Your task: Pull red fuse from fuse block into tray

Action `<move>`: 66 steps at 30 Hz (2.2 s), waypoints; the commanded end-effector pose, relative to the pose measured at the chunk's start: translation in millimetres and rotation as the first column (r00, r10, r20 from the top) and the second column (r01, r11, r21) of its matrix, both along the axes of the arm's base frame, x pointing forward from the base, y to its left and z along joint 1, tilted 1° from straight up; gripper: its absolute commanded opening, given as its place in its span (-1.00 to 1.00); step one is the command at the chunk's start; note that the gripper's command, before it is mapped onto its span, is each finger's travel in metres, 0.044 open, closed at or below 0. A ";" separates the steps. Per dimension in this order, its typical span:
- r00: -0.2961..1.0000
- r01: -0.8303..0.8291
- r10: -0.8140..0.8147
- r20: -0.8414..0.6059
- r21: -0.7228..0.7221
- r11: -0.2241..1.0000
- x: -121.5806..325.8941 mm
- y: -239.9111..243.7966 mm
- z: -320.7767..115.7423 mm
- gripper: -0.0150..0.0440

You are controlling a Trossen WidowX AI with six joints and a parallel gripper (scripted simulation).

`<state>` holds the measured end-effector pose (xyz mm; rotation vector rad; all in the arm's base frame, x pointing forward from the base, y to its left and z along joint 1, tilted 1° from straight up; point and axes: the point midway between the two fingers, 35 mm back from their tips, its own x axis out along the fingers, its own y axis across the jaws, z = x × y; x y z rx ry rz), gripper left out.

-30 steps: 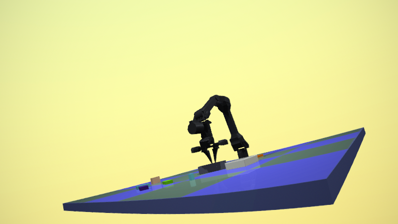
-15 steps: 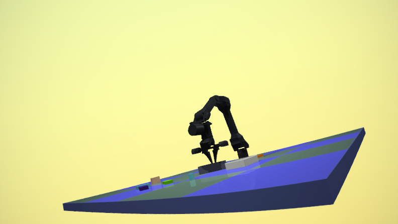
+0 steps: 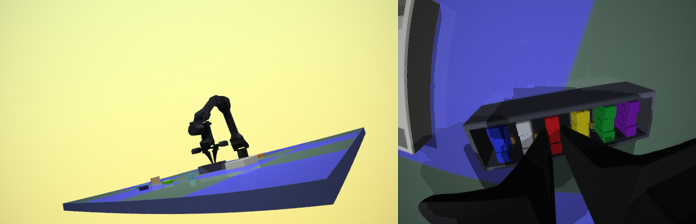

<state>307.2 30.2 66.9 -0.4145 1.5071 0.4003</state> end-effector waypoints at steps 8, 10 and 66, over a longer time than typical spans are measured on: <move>1.000 0.000 0.000 0.000 -0.001 1.000 0.2 0.0 5.8 -0.49; 1.000 0.000 0.000 0.000 -0.001 1.000 0.2 0.0 6.7 -0.49; 1.000 -0.001 0.001 0.001 -0.005 1.000 -0.6 -0.2 34.3 -0.49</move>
